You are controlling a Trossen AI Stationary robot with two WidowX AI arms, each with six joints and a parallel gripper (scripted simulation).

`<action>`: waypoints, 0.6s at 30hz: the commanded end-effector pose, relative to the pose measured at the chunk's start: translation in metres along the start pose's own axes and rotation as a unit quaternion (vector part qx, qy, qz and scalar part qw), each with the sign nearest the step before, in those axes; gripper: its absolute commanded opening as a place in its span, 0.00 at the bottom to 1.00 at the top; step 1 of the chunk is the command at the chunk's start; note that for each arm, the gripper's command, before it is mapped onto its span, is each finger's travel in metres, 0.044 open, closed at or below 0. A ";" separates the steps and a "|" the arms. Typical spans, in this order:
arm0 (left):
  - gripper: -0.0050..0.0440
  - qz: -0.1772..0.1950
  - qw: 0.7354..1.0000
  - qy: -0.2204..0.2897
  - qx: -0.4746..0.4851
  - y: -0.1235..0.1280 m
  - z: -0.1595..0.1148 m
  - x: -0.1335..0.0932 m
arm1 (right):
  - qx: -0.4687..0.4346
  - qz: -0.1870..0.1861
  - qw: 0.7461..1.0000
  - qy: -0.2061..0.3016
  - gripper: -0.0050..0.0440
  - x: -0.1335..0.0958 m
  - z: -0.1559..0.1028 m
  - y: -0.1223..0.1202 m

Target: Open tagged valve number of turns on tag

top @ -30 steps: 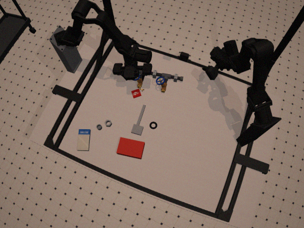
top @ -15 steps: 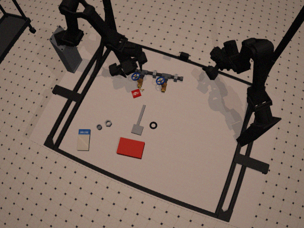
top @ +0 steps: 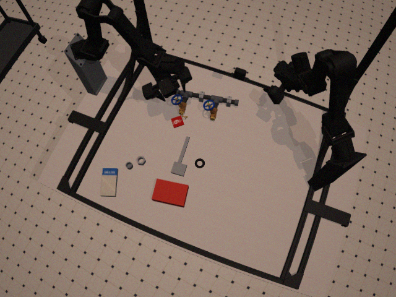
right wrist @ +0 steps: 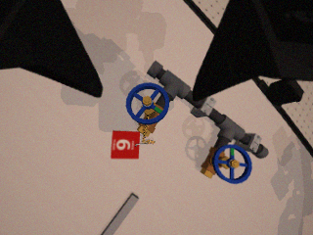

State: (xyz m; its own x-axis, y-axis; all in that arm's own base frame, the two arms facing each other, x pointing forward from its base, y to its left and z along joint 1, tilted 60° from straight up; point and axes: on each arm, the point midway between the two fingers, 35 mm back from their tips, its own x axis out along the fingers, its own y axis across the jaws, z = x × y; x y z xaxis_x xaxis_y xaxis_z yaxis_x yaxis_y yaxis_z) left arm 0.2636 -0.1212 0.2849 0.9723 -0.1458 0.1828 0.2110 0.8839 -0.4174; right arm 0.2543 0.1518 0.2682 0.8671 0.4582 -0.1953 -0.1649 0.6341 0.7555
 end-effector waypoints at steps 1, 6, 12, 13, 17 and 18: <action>0.92 0.000 1.000 0.000 0.000 0.000 0.000 0.000 | -0.006 0.000 1.000 0.005 0.92 0.008 -0.001 0.000; 0.92 0.000 1.000 0.000 0.000 0.000 0.000 0.000 | -0.011 0.003 1.000 0.009 0.92 0.016 -0.001 0.001; 0.92 0.000 1.000 0.000 0.000 0.000 0.000 0.000 | -0.016 0.006 1.000 0.012 0.92 0.022 -0.001 0.001; 0.92 0.000 1.000 0.000 0.000 0.000 0.000 0.000 | -0.017 0.006 1.000 0.013 0.92 0.024 -0.002 0.001; 0.92 0.000 1.000 0.000 0.000 0.000 0.000 0.000 | -0.022 0.009 1.000 0.016 0.92 0.031 -0.002 0.001; 0.92 0.000 1.000 0.000 0.000 0.000 0.000 0.000 | -0.023 0.010 1.000 0.017 0.92 0.032 -0.002 0.001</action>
State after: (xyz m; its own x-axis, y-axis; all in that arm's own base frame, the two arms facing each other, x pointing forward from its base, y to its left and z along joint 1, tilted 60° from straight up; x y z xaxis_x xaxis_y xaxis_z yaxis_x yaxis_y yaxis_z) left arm 0.2636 -0.1212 0.2849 0.9723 -0.1458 0.1828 0.2110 0.8839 -0.4174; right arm 0.2742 0.1649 0.2644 0.8523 0.4849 -0.1959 -0.1983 0.6463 0.7369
